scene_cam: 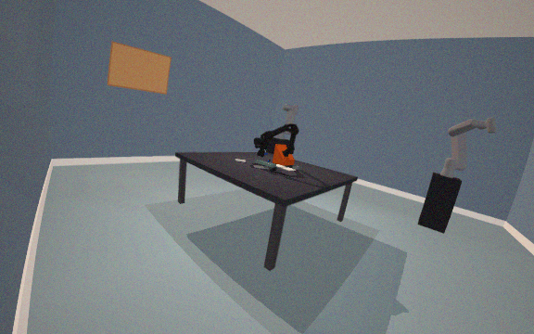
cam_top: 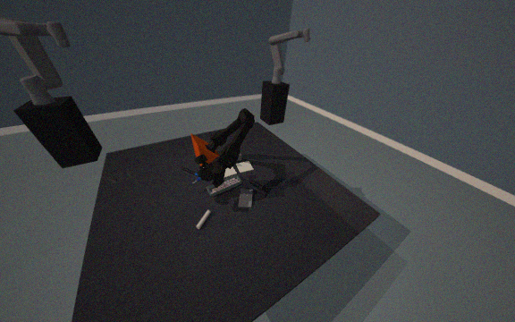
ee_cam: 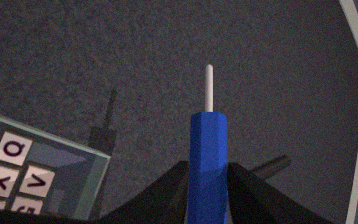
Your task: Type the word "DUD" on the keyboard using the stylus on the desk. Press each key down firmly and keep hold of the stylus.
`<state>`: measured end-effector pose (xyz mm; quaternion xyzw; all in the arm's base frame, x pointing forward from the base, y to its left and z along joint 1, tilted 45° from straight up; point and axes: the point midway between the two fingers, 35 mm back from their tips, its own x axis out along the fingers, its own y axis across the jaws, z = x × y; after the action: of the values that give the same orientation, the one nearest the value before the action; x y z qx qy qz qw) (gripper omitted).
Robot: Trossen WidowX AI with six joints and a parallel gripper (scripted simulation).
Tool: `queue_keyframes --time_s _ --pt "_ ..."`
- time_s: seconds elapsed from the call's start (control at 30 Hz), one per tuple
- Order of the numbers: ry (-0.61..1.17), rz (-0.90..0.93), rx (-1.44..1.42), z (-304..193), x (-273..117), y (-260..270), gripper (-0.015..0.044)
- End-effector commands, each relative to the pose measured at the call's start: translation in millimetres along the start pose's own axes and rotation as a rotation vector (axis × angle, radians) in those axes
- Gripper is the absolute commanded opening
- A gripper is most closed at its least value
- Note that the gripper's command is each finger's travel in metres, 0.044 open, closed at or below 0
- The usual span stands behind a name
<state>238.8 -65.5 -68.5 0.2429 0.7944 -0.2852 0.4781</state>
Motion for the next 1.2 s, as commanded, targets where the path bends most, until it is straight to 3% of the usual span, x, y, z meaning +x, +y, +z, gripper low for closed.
queue_keyframes --time_s 0.0,1.17 --pt "-0.03 -0.019 -0.155 -1.4 -14.9 7.6 0.0" --pt "-0.028 -0.312 -1.701 -85.9 -116.5 63.3 0.0"
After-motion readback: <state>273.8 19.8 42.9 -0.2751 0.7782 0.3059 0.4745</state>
